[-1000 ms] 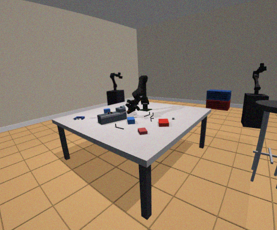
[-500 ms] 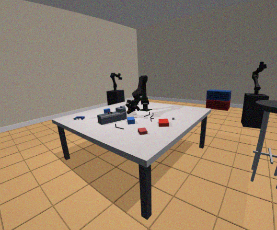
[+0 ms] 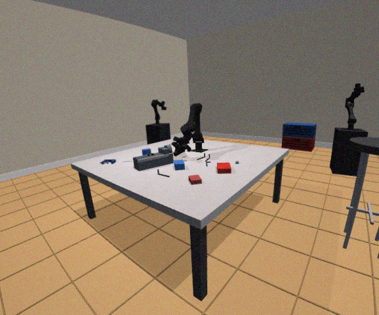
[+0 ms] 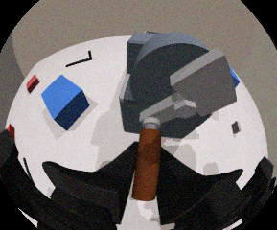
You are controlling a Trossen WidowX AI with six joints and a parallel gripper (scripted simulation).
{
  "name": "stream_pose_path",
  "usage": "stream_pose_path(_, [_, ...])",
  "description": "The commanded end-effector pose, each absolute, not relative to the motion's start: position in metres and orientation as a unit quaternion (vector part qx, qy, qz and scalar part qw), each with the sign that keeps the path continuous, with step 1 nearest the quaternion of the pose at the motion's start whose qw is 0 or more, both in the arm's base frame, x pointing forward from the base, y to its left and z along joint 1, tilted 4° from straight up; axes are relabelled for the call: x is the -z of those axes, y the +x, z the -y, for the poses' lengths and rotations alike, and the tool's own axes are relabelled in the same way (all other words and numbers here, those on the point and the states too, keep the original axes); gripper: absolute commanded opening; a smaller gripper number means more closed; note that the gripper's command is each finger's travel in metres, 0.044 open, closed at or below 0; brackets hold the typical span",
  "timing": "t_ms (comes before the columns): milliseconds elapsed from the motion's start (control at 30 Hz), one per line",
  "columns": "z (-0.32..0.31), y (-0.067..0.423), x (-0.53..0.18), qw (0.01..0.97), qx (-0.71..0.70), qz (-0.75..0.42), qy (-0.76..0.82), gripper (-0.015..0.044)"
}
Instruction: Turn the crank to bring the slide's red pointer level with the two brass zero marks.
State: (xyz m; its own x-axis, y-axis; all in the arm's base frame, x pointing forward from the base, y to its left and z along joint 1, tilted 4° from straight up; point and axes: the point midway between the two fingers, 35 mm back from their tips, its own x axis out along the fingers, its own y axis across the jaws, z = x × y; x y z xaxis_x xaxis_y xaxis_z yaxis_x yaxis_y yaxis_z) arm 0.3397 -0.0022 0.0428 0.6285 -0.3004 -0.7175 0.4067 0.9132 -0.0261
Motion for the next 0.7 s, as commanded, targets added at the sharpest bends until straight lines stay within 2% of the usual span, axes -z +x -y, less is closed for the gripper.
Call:
stream_pose_path(0, [0.0093,0.3365,-0.0378,0.895,0.207,-0.389,0.066,0.0000])
stream_pose_path(667, [0.0126,0.3349,-0.0368,0.895,0.207,-0.389,0.066,0.0000])
